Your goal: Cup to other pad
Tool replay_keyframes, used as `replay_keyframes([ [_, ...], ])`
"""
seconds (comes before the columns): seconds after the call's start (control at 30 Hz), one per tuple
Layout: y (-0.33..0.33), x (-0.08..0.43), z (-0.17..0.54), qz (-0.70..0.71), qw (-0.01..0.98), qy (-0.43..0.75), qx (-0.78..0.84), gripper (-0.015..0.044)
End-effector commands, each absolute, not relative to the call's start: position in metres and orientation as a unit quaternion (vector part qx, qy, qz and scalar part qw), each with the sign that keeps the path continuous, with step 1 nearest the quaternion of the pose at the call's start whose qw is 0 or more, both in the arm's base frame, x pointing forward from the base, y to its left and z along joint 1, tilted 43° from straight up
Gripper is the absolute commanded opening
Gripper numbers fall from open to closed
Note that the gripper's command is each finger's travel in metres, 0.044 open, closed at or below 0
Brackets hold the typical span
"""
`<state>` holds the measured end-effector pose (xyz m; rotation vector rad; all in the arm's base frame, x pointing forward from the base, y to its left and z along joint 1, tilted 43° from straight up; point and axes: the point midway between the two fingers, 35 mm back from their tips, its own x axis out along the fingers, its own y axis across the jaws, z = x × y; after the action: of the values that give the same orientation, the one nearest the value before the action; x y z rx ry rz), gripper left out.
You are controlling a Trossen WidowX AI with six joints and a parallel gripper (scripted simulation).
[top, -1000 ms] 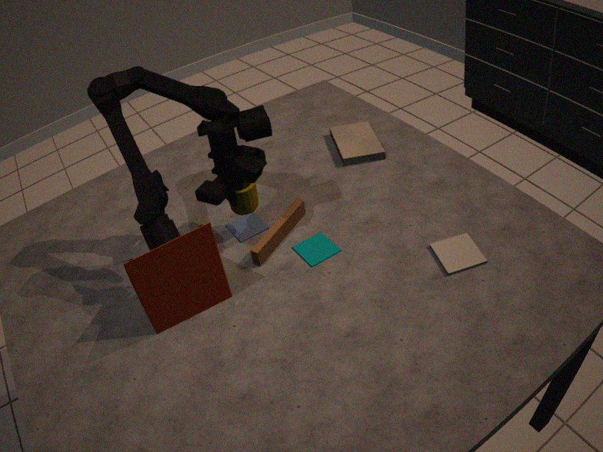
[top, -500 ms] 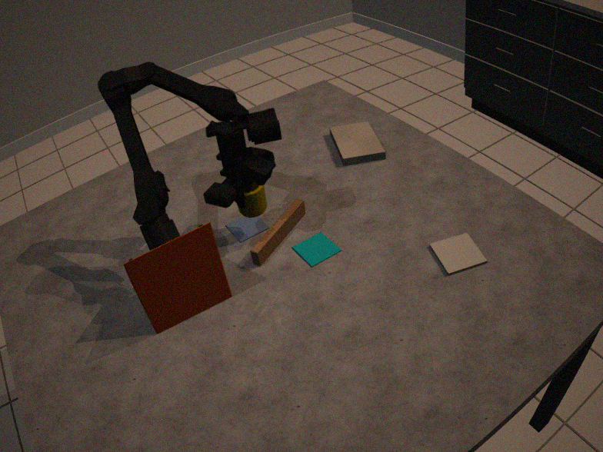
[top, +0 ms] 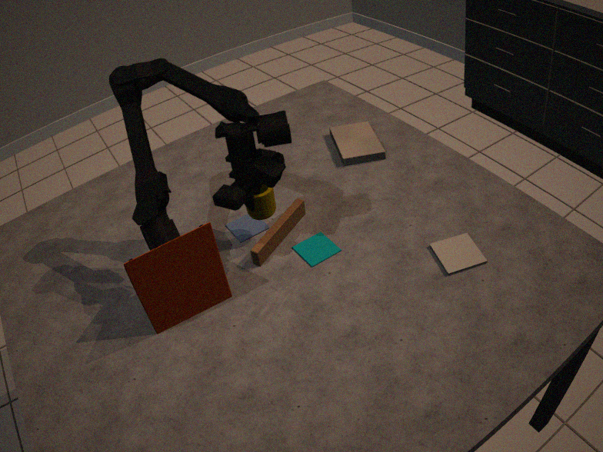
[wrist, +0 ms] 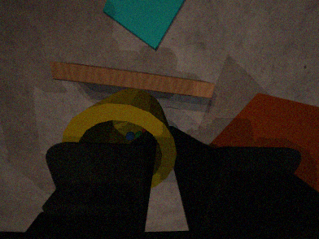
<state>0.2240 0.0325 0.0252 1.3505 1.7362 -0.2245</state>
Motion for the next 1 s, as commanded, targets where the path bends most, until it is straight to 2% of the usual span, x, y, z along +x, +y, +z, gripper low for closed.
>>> replay_keyframes([
  [0.0, 0.028, 0.228, 0.022, -0.089, 0.453, 0.701, 0.543, 0.0],
  [0.97, -0.006, 0.253, -0.006, -0.089, 0.455, 0.701, 0.543, 0.0],
])
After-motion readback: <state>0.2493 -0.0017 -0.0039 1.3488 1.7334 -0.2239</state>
